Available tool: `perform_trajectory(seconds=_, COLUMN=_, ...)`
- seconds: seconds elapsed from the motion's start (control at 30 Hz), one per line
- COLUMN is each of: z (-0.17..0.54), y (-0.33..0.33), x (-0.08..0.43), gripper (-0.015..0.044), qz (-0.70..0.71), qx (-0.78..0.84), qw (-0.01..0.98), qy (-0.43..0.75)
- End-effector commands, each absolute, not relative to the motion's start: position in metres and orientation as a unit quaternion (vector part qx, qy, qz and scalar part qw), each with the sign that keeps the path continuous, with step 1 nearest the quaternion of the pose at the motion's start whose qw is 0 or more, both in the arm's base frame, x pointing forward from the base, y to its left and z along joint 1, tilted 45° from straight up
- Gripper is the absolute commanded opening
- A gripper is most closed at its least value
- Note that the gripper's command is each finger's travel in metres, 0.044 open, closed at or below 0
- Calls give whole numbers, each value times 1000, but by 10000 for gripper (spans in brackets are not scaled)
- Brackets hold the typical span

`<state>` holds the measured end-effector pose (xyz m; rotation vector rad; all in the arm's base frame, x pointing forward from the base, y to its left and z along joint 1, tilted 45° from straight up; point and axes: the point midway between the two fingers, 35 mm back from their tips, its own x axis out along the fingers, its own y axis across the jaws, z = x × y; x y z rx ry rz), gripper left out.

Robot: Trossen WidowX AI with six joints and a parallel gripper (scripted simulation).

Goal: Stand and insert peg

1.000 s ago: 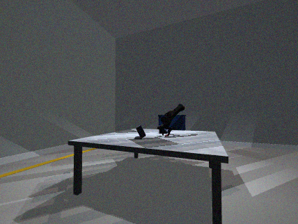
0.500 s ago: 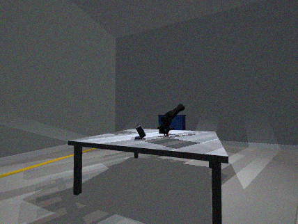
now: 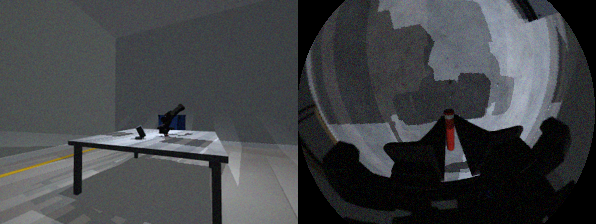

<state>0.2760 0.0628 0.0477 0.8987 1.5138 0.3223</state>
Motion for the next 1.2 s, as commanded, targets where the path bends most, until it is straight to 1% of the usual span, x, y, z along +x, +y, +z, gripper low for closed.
perform_trajectory(seconds=0.0, z=49, y=62, x=275, gripper=49, qz=136, qx=394, qw=632, qy=653)
perform_trajectory(seconds=1.17, z=65, y=53, x=260, gripper=49, qz=73, qx=410, qw=724, qy=550)
